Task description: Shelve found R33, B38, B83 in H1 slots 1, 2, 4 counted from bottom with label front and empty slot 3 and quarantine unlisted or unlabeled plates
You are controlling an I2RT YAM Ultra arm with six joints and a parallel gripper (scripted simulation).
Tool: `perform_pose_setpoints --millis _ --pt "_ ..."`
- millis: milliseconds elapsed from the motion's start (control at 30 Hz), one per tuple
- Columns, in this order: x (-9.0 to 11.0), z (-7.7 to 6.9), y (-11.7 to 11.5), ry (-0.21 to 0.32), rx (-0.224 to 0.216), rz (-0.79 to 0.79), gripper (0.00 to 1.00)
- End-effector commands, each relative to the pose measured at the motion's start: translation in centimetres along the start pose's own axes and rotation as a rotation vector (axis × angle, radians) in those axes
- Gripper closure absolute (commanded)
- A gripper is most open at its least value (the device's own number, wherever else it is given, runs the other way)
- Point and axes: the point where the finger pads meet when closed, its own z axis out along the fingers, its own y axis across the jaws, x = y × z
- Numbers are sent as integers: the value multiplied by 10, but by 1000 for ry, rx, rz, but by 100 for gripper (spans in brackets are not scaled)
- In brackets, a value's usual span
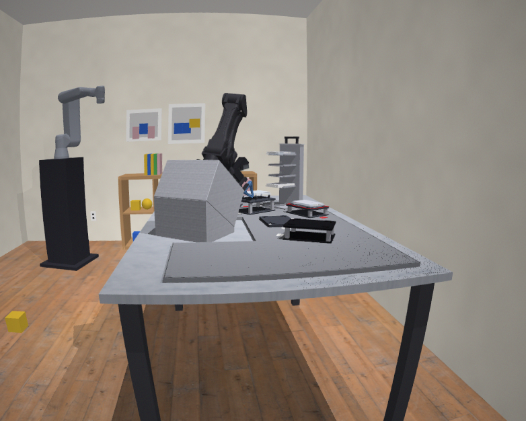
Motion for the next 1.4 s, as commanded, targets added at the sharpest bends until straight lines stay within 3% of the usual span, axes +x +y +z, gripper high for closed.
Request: perform_pose_setpoints --millis 0,1100,1333,1367 --pt "-12 7 2 -41 1 20 14" --pt "0 16 2 -39 -3 19 14" --pt "5 11 1 -25 -4 13 14" --pt "5 11 1 -25 -4 13 7"
